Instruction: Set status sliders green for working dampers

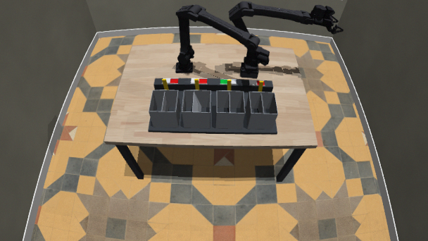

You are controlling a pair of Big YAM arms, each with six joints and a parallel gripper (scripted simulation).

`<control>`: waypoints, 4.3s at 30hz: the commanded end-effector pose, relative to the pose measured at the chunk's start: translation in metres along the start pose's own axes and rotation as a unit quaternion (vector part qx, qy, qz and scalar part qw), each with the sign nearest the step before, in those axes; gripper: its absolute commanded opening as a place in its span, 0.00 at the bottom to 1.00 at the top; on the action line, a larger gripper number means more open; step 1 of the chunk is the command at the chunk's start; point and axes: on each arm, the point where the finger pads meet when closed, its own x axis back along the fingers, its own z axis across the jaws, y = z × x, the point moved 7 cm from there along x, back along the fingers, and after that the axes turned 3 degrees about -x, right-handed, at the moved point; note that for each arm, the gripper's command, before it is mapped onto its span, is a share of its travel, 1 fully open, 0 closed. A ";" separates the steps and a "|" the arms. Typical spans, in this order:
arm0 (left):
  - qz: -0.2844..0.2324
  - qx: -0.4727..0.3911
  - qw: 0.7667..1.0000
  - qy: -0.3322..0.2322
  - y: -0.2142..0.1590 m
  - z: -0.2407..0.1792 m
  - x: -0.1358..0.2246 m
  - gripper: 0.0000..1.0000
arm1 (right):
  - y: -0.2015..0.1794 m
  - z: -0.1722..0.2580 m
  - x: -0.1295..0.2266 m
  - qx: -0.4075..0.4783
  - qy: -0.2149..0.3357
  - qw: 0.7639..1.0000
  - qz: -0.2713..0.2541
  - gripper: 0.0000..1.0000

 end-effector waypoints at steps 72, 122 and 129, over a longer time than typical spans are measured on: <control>-0.042 0.005 0.999 -0.001 0.041 -0.002 -0.003 1.00 | 0.006 -0.006 -0.064 -0.007 -0.002 1.000 -0.004 0.00; -0.042 0.005 0.999 -0.001 0.041 -0.002 -0.003 1.00 | 0.013 -0.012 -0.057 -0.007 -0.005 1.000 -0.013 0.00; -0.042 0.005 0.999 -0.001 0.041 -0.002 -0.003 1.00 | 0.014 -0.013 -0.057 -0.005 -0.006 1.000 -0.014 0.00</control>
